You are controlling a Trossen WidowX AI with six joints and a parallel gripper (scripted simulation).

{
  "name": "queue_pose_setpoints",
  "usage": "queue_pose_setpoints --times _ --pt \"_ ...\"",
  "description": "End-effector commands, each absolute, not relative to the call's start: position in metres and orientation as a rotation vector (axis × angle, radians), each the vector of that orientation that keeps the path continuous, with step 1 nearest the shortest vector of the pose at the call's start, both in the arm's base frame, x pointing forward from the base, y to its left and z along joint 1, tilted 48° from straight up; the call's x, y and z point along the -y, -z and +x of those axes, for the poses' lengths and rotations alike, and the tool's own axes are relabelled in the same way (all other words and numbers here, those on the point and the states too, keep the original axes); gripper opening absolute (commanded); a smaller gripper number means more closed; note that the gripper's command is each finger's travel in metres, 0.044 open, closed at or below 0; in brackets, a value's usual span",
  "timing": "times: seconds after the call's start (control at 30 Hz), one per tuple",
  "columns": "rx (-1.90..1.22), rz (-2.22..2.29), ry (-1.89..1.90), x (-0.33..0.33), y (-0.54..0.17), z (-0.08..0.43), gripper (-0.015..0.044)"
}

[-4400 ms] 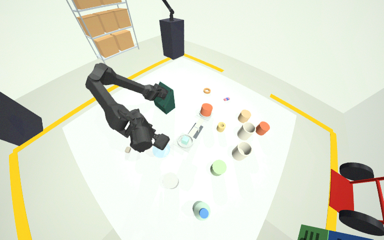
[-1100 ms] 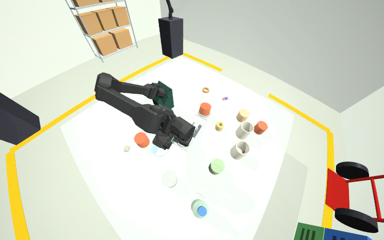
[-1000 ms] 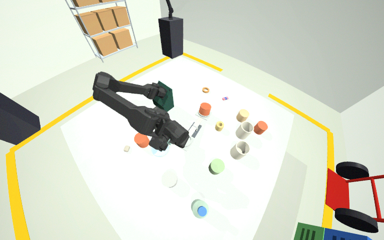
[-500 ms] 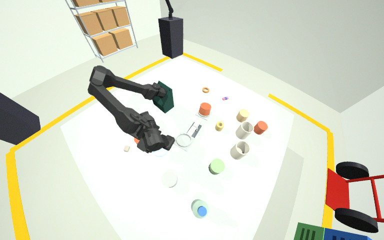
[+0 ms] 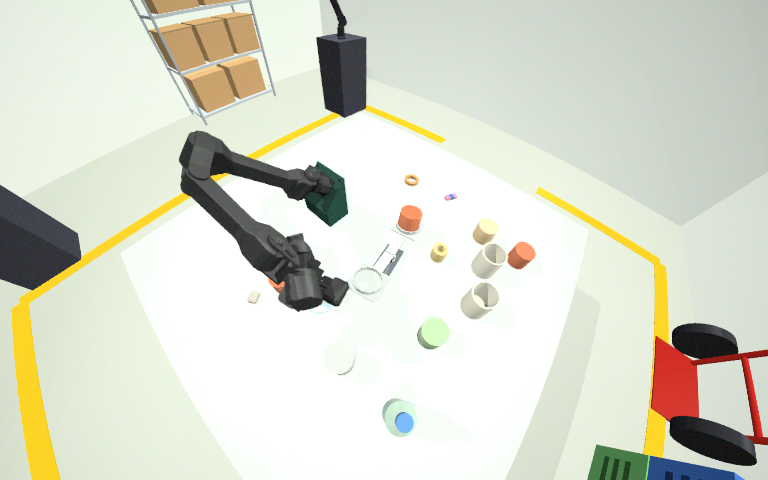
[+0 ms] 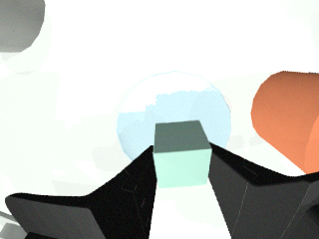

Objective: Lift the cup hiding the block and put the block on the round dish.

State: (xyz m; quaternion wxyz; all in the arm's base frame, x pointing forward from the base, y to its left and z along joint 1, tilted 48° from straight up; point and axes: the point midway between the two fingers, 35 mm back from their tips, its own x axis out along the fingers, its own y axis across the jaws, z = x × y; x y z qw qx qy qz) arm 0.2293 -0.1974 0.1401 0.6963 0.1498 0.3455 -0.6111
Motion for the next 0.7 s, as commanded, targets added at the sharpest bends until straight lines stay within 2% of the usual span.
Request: queue_pose_setpoints --times 0.0,0.47,0.67 --pt "-0.776 0.332 1.357 0.200 -0.136 0.230 0.0000" --pt "-0.775 0.331 1.357 0.214 -0.124 0.230 0.0000" --pt "-0.766 0.334 1.362 0.212 -0.129 0.230 0.0157"
